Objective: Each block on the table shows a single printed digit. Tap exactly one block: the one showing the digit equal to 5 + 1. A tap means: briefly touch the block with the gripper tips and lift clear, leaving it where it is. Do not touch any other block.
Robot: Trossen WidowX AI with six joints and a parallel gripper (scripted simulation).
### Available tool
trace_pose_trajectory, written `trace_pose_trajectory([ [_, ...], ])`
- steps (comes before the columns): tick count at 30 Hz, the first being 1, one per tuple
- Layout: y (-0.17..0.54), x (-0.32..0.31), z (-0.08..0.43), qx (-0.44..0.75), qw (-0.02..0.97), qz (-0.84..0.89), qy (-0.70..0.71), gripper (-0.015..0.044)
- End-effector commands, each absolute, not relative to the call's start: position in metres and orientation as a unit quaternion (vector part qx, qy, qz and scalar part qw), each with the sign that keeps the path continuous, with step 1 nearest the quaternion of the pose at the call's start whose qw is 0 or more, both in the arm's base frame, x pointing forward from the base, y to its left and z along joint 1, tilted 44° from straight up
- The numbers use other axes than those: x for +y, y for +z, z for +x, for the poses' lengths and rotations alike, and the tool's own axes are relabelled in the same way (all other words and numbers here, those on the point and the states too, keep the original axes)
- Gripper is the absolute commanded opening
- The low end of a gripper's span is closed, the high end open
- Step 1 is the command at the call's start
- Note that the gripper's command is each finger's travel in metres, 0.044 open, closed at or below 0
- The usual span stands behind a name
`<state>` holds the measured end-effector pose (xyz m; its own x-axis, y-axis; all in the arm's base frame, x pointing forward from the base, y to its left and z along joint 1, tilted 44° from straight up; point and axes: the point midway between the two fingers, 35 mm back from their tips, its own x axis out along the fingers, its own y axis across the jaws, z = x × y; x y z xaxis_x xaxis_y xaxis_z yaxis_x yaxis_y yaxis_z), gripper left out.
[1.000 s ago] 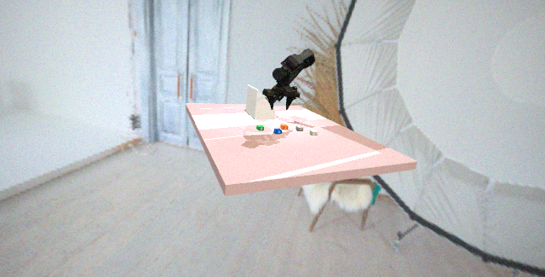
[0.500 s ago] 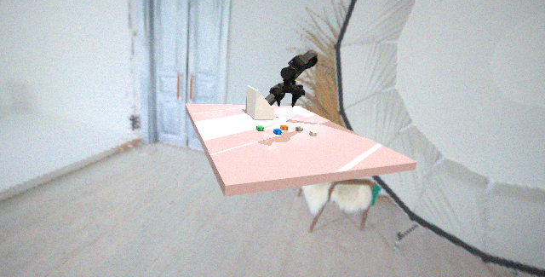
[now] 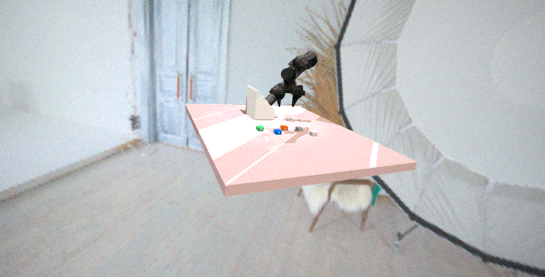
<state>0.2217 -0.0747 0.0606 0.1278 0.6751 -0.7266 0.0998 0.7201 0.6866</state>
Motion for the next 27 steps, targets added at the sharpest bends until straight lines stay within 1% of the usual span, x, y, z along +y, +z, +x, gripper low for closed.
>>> trace_pose_trajectory([
  [1,0.062,-0.074,0.222,0.624,0.685,0.312,0.21,0.04],
  [7,0.062,-0.074,0.222,0.624,0.685,0.312,0.21,0.04],
  [9,0.053,-0.067,0.225,0.624,0.686,0.311,0.209,0.0348],
  [14,0.005,-0.02,0.233,0.623,0.686,0.312,0.211,0.0216],
  [21,0.004,-0.018,0.233,0.623,0.685,0.313,0.211,0.0032],
  [22,0.004,-0.018,0.233,0.623,0.685,0.313,0.211,0.002],
  [27,0.004,-0.018,0.233,0.623,0.685,0.313,0.211,0.002],
])
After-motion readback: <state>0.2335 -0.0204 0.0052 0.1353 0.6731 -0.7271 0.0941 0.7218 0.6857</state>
